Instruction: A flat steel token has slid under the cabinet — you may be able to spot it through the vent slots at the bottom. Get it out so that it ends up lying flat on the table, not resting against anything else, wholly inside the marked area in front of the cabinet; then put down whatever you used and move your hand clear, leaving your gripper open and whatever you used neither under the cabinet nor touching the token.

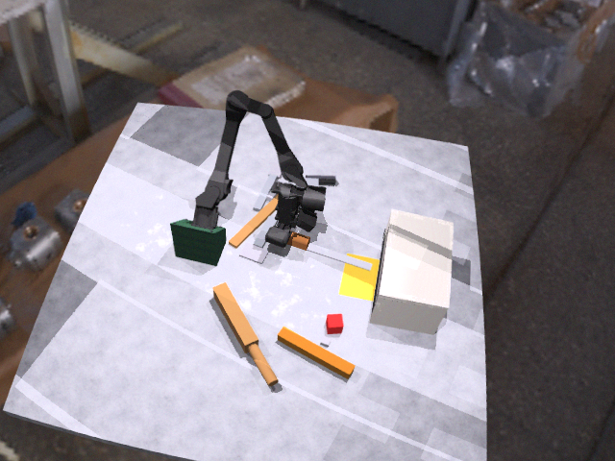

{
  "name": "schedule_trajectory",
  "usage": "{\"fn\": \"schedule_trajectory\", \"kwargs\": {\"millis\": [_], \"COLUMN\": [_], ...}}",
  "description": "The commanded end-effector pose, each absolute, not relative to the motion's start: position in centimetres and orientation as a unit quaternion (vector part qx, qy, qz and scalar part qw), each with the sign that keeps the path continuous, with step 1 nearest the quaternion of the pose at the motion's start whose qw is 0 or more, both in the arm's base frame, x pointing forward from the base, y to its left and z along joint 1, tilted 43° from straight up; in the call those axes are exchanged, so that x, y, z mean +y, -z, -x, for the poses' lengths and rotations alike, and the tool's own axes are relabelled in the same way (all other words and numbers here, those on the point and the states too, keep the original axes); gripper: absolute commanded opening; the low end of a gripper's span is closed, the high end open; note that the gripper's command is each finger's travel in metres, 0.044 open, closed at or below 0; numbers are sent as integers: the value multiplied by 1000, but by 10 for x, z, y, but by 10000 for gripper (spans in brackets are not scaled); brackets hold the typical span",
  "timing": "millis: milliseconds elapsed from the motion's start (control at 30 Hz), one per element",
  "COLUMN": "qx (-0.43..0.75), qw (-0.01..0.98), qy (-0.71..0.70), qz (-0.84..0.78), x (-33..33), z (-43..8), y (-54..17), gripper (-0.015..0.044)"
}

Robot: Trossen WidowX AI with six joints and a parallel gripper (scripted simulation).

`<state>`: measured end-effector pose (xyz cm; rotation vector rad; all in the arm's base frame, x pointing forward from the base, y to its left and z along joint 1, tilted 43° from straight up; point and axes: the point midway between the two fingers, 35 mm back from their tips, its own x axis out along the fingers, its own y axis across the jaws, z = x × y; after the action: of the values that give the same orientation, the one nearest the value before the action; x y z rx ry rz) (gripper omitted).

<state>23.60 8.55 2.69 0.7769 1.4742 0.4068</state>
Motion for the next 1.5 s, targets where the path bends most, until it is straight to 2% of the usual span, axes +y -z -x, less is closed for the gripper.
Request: {"fn": "schedule_trajectory", "kwargs": {"millis": [0, 67, 600, 767, 1033, 1133, 1467], "qx": [650, 650, 649, 647, 647, 647, 647], "qw": [654, 654, 655, 658, 658, 658, 657], "qy": [-179, -179, -180, -182, -182, -182, -183], "qz": [-343, -343, -344, -340, -340, -340, -340], "x": [86, 86, 89, 87, 87, 87, 86], "z": [-236, -236, -233, -237, -237, -237, -242], "y": [-27, -27, -24, -25, -25, -25, -25], "gripper": [226, 270, 270, 139, 85, 6, 0]}}
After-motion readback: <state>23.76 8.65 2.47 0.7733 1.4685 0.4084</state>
